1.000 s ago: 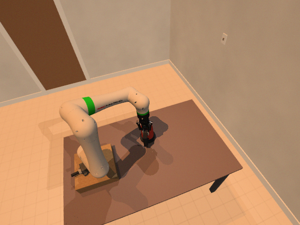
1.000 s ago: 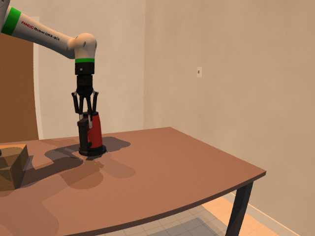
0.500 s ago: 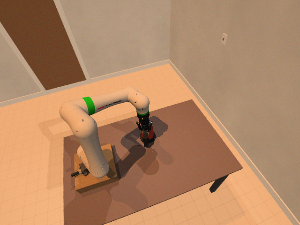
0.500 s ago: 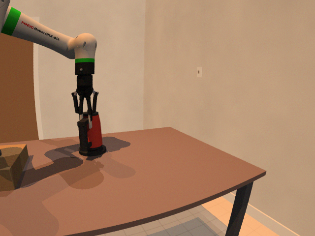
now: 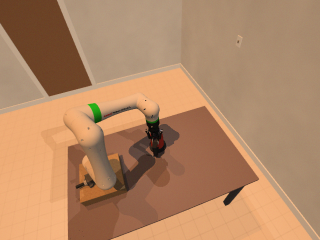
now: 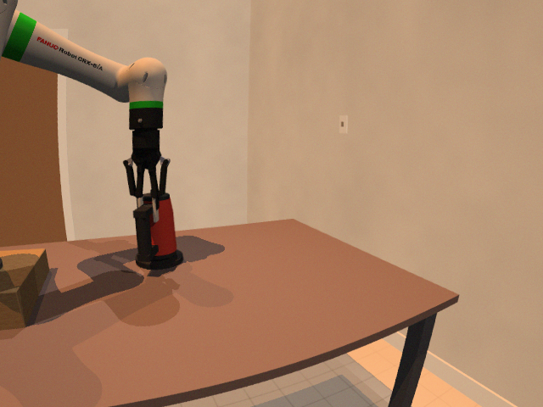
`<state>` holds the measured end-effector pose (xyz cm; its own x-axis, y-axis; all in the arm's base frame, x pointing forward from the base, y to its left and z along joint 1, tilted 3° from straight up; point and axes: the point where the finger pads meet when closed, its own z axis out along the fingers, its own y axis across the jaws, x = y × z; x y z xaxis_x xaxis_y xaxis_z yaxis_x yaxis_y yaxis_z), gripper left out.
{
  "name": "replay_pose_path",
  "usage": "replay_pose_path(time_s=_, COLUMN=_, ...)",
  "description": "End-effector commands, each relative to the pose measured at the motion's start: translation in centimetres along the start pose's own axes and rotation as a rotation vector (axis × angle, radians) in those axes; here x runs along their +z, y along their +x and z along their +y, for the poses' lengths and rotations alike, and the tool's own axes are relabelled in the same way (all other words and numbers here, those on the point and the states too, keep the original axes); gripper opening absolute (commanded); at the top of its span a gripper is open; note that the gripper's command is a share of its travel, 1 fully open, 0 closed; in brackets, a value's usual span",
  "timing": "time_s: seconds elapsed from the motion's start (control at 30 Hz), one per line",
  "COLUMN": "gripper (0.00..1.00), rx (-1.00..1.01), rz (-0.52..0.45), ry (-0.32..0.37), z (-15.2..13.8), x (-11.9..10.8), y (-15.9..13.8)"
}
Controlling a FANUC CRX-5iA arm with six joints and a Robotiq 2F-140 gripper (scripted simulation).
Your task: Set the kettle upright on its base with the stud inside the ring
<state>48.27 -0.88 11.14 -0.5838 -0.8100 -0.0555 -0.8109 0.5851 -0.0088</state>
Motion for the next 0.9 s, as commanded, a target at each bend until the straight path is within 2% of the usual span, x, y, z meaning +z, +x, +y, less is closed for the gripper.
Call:
replay_pose_path(time_s=0.0, gripper=0.0, rx=0.0, rz=0.0, ry=0.0, z=-0.02, x=0.07, y=-0.01)
replay_pose_path(time_s=0.87, gripper=0.0, rx=0.0, rz=0.0, ry=0.0, z=-0.02, x=0.43, y=-0.01)
